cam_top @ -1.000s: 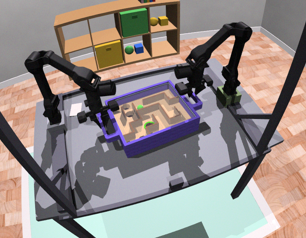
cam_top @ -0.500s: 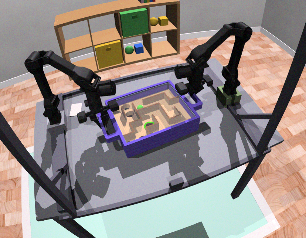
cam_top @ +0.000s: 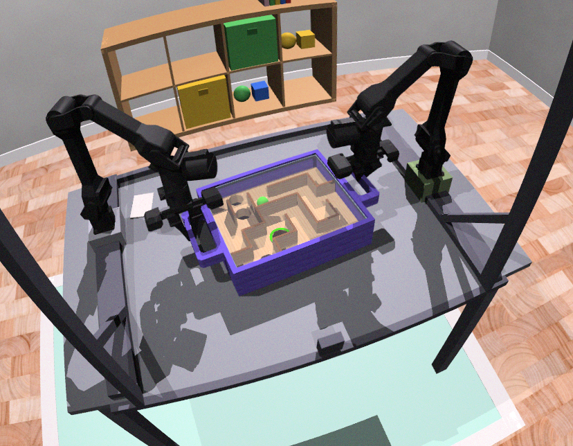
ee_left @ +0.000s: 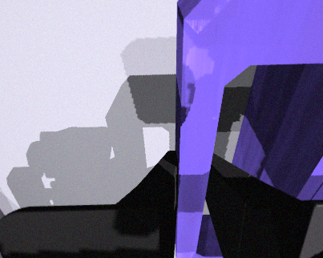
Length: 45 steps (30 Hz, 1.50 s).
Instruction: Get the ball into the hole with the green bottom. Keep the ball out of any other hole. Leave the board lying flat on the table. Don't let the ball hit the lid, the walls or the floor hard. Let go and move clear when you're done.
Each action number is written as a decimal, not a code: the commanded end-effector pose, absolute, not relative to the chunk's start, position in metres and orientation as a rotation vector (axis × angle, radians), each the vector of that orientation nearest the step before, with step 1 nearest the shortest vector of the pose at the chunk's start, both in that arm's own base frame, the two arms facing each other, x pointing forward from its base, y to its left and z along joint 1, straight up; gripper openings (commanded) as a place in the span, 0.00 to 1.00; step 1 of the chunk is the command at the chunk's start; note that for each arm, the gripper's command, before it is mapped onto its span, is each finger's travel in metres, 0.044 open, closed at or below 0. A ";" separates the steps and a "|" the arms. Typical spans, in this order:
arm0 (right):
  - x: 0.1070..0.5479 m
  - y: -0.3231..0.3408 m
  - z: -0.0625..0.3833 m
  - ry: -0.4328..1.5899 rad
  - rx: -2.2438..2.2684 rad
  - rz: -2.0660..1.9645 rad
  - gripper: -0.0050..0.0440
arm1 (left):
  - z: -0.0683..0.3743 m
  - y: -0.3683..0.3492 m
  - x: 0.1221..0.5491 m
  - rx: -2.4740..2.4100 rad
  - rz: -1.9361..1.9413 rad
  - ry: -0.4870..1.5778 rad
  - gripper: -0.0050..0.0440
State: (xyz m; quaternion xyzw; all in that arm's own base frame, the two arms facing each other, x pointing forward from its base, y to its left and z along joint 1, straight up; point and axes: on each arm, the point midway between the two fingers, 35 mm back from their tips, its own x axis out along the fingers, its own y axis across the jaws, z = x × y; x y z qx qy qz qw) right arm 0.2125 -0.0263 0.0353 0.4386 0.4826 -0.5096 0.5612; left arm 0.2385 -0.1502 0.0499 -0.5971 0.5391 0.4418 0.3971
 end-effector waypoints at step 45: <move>0.220 -0.028 0.053 1.095 1.050 -1.175 0.00 | 0.070 -0.157 0.243 -1.539 1.075 1.363 0.00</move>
